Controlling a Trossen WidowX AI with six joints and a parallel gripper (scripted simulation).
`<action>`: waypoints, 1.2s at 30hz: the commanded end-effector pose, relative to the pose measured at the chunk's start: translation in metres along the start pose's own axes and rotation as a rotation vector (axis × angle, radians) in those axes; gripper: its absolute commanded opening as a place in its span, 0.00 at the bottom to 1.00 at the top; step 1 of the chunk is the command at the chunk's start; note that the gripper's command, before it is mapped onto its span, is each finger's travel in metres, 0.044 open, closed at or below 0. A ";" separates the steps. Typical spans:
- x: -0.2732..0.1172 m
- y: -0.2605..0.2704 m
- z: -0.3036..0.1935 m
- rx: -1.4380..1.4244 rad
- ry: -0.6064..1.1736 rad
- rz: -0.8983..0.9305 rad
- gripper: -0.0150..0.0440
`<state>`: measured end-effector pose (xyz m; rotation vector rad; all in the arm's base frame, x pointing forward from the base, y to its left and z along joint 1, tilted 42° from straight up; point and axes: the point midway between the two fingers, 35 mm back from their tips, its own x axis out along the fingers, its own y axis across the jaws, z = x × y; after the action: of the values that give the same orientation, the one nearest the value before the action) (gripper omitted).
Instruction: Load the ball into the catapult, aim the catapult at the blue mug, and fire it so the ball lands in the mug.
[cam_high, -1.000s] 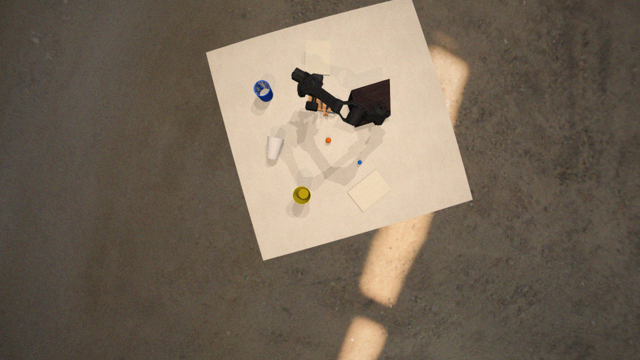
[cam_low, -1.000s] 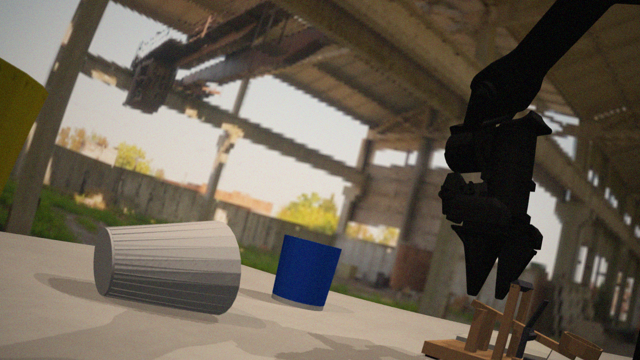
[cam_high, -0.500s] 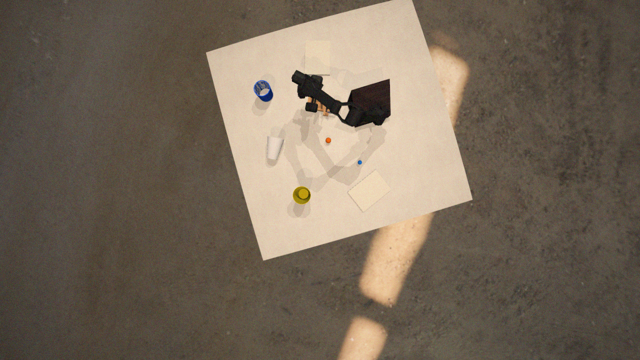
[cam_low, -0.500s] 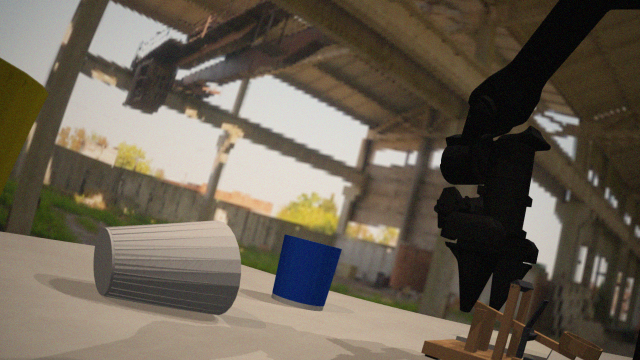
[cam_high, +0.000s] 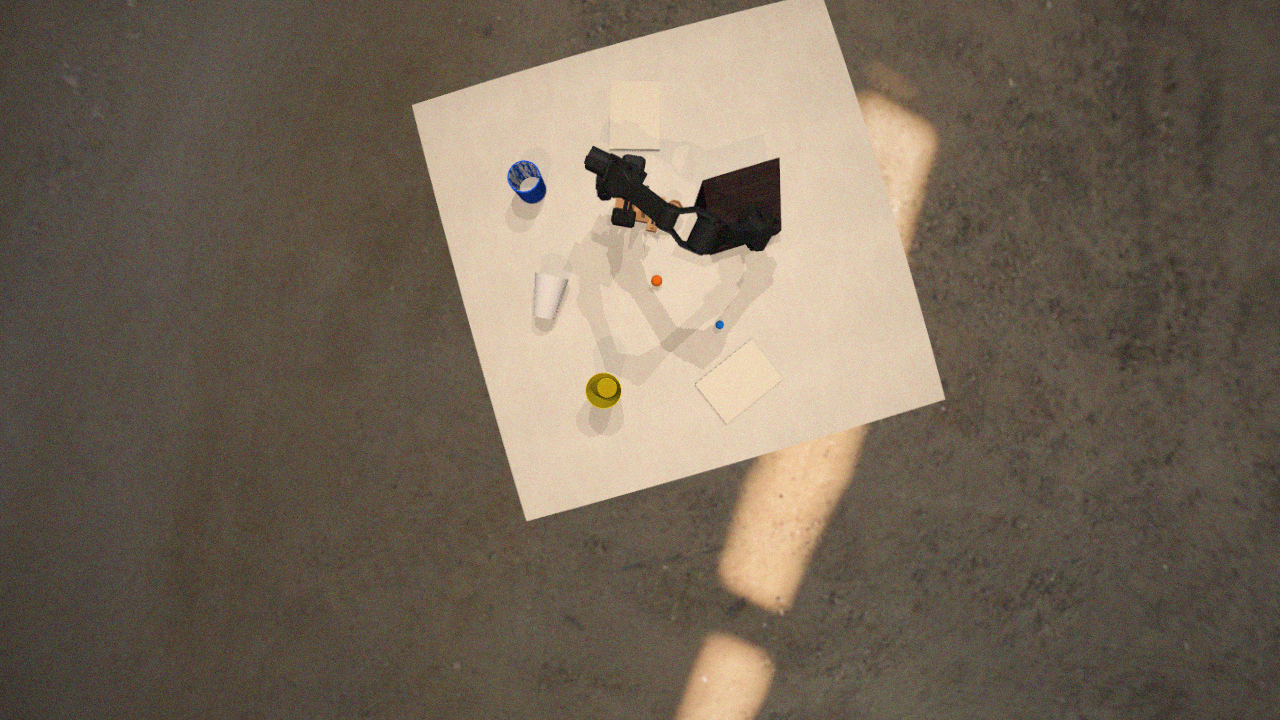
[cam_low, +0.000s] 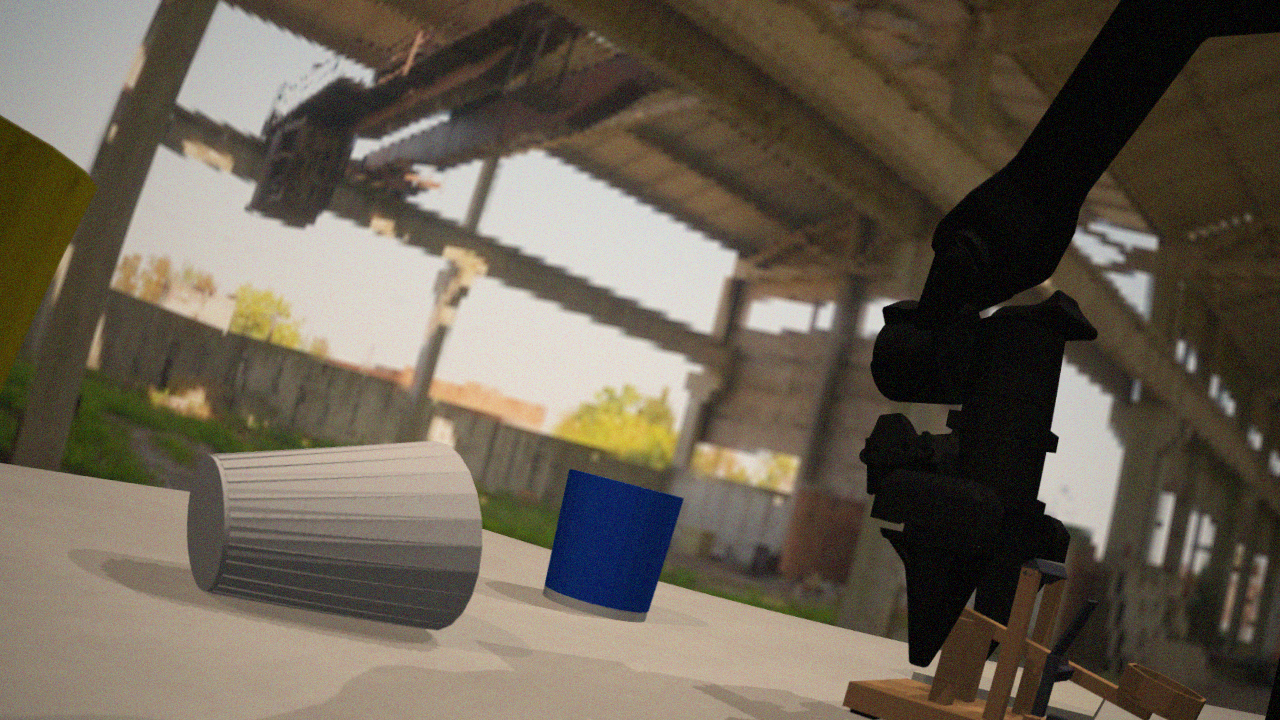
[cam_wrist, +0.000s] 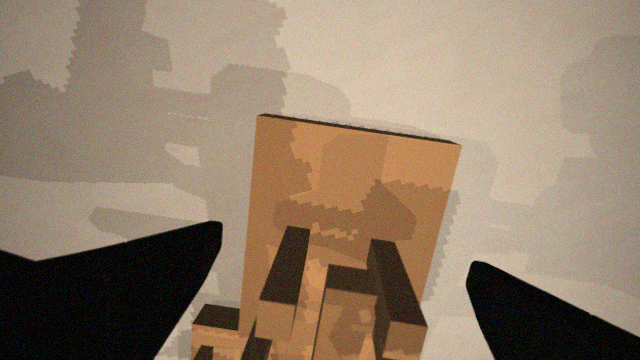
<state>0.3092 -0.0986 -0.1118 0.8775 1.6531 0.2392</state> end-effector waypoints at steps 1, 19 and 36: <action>0.006 0.000 0.000 0.005 -0.002 0.005 1.00; 0.005 0.000 0.000 0.000 0.001 0.000 0.45; -0.035 0.000 0.002 0.003 -0.001 0.002 0.25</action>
<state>0.3116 -0.1214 -0.0844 0.8806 1.6579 0.2431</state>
